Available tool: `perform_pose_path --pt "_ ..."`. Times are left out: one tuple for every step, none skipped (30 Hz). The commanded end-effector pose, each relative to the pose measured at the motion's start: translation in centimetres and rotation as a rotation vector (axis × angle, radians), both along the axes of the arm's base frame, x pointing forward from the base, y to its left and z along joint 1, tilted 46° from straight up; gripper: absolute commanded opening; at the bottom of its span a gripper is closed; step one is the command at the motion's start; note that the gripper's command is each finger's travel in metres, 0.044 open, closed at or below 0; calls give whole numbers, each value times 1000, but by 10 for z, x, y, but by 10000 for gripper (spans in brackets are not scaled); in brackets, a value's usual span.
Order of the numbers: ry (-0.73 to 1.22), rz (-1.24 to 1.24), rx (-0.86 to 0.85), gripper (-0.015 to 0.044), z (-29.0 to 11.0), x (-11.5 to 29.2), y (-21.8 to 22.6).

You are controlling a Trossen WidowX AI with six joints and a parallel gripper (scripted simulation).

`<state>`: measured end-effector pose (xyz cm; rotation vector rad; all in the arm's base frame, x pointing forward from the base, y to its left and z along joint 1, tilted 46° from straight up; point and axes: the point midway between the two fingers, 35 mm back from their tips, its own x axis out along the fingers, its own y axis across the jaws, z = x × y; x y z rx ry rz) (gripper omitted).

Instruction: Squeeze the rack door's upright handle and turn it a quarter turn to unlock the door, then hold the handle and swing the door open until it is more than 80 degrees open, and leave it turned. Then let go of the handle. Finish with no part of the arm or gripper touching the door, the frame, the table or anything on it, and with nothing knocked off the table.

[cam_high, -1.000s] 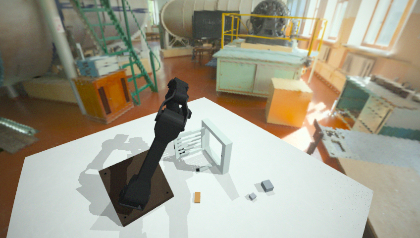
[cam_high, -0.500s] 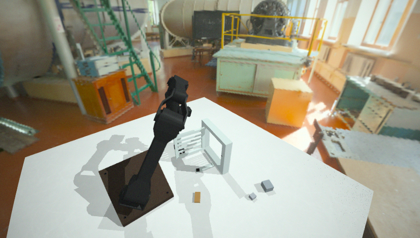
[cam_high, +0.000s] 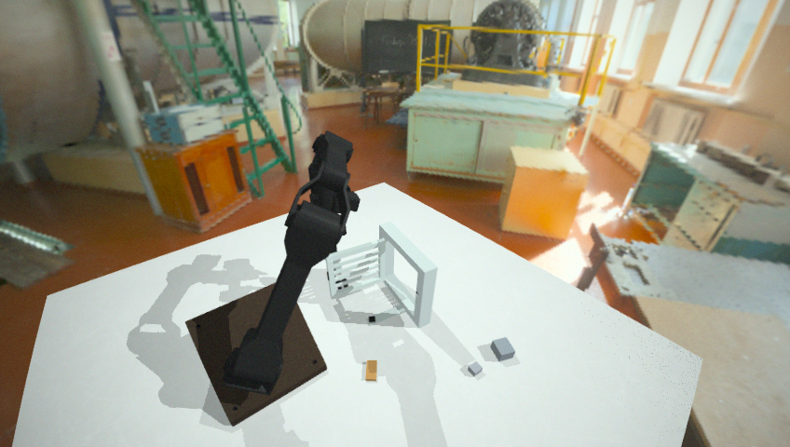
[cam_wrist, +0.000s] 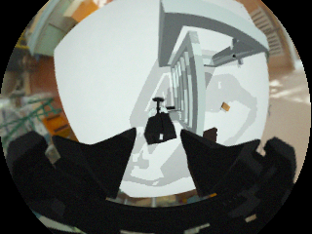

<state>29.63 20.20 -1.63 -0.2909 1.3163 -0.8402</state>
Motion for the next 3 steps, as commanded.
perform_pose_path --pt "-7 -1 10 288 7 0 6" --pt "-7 0 11 288 8 0 7" --pt "-8 0 12 288 9 0 8"
